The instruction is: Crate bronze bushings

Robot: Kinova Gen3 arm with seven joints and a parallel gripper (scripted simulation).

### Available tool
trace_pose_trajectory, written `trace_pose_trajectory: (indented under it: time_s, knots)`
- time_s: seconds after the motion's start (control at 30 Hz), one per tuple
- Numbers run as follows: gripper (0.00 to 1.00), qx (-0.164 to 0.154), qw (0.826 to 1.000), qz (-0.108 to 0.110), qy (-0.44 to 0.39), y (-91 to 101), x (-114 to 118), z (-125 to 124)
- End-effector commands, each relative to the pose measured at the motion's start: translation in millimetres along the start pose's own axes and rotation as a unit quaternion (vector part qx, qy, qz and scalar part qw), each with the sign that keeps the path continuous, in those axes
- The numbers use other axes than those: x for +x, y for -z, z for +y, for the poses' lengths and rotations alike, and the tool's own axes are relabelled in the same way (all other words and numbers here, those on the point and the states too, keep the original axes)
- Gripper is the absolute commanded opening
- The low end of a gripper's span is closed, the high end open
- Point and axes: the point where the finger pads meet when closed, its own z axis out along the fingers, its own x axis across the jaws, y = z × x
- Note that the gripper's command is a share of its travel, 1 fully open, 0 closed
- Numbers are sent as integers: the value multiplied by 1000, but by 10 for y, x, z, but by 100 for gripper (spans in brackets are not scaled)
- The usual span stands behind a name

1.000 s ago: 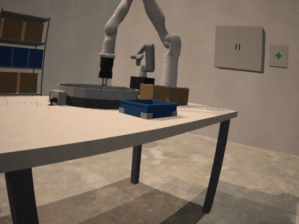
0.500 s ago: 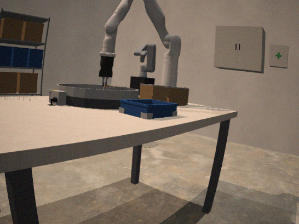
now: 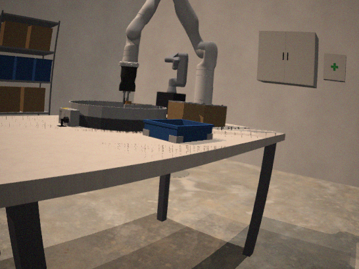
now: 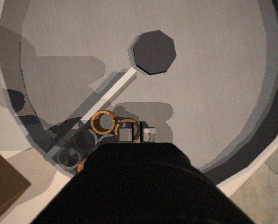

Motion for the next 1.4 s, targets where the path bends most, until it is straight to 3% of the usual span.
trace_pose_trajectory:
  time_s: [0.0, 1.37]
  knots:
    - [0, 2, 1000, 3, 1, 35, 19, -19]
    - [0, 2, 1000, 3, 1, 183, 17, -18]
